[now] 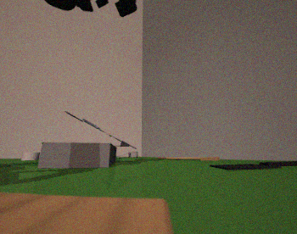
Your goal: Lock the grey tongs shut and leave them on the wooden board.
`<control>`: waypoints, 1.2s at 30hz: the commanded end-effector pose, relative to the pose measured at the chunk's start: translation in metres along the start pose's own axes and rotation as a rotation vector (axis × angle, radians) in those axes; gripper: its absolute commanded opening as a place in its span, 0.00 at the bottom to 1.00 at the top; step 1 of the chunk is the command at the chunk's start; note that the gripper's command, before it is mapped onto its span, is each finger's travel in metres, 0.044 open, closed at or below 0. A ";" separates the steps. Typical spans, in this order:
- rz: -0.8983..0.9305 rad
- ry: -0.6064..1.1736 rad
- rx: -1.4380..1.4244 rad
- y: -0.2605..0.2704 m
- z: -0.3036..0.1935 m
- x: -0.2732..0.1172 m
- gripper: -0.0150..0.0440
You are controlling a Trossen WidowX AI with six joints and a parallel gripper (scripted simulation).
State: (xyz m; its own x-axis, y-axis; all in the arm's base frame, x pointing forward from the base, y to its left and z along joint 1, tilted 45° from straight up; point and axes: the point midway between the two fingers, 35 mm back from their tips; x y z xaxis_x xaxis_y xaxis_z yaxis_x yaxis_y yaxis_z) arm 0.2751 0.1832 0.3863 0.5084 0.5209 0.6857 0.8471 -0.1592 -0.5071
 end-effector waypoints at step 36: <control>1.606 0.713 1.302 0.253 0.187 -0.142 0.00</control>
State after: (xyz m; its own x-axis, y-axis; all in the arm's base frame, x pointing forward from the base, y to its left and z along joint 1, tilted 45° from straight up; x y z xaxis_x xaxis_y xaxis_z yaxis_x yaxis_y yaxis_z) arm 0.3969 0.2342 0.1044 0.7797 0.3285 -0.5331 -0.6225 0.4990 -0.6029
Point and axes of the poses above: the point midway between the two fingers, 35 mm back from their tips, its own x axis out along the fingers, its own y axis across the jaws, z = x × y, and after that the axes turned 14 degrees about -x, right-handed
